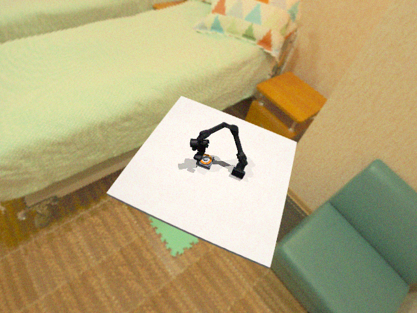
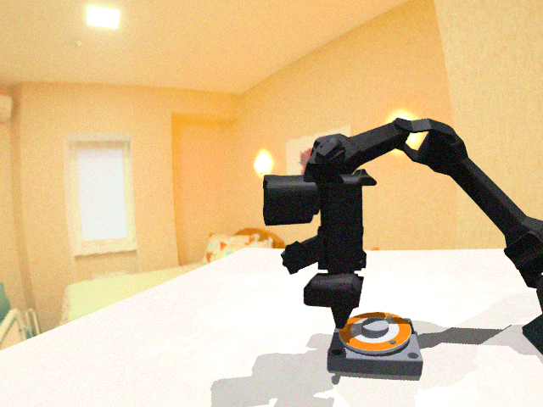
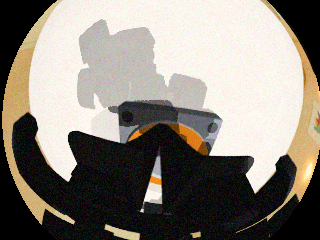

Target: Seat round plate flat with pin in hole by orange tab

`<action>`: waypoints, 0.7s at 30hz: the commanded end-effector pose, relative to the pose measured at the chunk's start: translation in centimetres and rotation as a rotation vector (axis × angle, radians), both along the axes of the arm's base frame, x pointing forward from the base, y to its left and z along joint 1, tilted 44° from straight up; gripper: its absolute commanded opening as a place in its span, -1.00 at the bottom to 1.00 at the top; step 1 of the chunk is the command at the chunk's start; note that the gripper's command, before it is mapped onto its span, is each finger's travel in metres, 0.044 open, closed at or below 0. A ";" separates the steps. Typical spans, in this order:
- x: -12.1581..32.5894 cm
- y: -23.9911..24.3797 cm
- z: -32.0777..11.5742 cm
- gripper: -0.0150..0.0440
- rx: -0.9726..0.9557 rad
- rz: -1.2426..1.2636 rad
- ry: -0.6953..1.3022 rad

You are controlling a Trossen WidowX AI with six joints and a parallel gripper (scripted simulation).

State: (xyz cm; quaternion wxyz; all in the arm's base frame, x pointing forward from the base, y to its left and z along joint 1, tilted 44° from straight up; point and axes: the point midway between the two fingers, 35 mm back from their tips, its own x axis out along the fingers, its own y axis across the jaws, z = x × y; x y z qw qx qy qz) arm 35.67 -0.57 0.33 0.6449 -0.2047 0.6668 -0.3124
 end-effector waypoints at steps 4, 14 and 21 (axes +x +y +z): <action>0.0 -0.8 0.5 -0.49 -0.006 -0.003 0.004; -0.2 -1.5 1.3 -0.49 -0.007 -0.003 0.005; -0.4 -2.0 1.8 -0.49 -0.007 -0.003 0.005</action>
